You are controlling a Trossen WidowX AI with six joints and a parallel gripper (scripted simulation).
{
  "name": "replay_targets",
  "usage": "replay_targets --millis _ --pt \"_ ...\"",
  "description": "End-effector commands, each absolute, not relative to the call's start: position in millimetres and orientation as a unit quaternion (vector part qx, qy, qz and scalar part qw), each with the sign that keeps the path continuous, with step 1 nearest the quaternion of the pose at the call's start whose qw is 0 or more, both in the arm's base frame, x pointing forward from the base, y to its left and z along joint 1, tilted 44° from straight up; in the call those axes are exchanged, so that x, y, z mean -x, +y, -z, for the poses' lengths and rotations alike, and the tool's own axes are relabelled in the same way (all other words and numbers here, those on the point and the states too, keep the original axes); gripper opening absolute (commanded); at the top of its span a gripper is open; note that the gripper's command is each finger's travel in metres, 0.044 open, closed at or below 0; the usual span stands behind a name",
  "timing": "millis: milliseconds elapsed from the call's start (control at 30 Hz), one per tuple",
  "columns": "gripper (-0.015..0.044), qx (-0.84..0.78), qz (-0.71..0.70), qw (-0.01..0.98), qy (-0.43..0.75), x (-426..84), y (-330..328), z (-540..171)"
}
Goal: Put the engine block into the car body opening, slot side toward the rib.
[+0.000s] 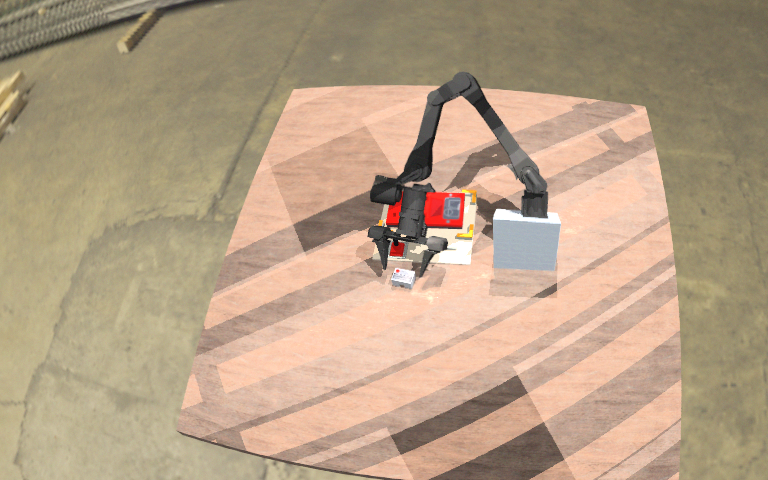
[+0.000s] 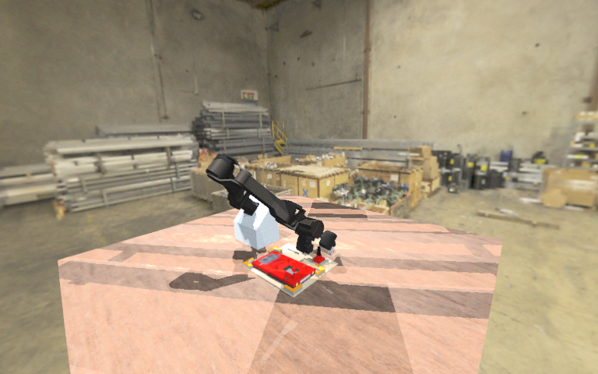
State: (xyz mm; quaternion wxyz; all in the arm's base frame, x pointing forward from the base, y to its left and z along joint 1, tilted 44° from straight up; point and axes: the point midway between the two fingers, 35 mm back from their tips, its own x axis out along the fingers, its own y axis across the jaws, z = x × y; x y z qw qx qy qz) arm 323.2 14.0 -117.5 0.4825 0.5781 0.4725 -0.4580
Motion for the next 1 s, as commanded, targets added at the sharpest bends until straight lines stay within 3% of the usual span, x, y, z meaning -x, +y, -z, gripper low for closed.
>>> replay_targets --millis 0,733,967 --pt "0.044 -0.578 0.46 0.482 0.471 -320.4 13.6 102.8" --pt "0.044 -0.578 0.456 0.486 0.471 -323.5 14.2 104.0" --pt "0.044 -0.503 0.457 0.534 0.503 -322.3 20.3 107.9"
